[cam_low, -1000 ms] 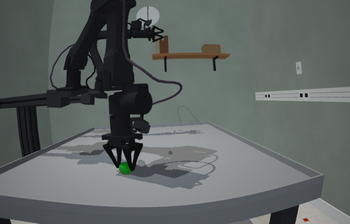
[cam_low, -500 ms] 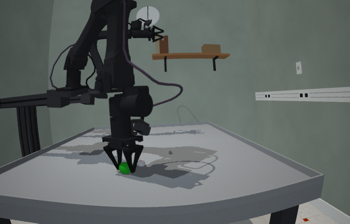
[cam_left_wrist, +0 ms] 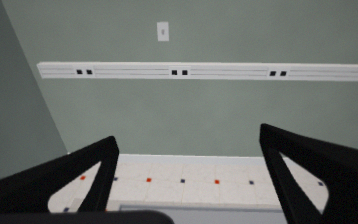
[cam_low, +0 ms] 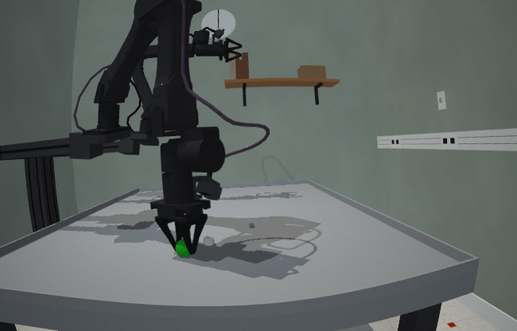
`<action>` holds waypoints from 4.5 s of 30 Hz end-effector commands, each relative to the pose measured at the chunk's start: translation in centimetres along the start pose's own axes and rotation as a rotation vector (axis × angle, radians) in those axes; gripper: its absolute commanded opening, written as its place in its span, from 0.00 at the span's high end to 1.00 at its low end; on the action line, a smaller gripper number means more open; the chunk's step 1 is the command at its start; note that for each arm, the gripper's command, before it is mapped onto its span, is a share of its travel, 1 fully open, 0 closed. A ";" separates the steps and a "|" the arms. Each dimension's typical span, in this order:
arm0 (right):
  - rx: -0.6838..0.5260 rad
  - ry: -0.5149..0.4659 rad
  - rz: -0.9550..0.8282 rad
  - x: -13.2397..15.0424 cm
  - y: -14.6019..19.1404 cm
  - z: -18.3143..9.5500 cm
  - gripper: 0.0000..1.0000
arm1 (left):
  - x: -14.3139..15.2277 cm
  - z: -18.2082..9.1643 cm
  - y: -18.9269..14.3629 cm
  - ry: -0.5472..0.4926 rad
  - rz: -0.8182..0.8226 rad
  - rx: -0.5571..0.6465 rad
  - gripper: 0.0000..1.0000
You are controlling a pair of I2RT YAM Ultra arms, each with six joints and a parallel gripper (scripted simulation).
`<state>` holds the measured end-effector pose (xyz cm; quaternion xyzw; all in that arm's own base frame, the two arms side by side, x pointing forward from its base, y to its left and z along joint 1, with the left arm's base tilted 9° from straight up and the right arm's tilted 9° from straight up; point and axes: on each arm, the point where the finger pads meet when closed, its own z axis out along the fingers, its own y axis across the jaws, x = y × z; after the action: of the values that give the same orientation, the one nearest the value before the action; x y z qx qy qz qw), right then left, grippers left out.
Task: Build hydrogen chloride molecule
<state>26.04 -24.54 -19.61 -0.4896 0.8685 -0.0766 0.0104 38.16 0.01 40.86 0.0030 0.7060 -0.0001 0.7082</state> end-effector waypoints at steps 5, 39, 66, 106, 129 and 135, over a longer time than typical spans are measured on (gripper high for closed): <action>0.027 -0.001 0.000 0.4 -1.3 -0.5 1.00 | -0.6 -0.9 -0.3 -0.009 0.009 0.017 0.00; 0.025 -0.002 -0.001 -0.2 -3.8 -3.3 1.00 | -0.6 -0.9 -0.3 -0.009 0.009 0.017 0.00; -0.025 -0.007 0.048 -12.3 -5.2 -5.3 1.00 | -0.6 -0.9 -0.3 -0.009 0.009 0.017 0.00; 0.009 -0.040 0.049 -36.1 7.7 -4.2 1.00 | -0.6 -0.9 -0.3 -0.009 0.009 0.017 0.00; 0.032 -0.050 0.051 -42.6 20.4 -3.2 1.00 | -0.6 -0.9 -0.3 -0.009 0.009 0.017 0.00; 0.032 -0.044 0.006 -42.6 20.6 -4.3 1.00 | -0.6 -0.9 -0.3 -0.009 0.009 0.017 0.00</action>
<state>28.94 21.03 -22.14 -0.4848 0.8708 -0.0806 0.0127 38.16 0.01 40.86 0.0030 0.7060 -0.0001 0.7082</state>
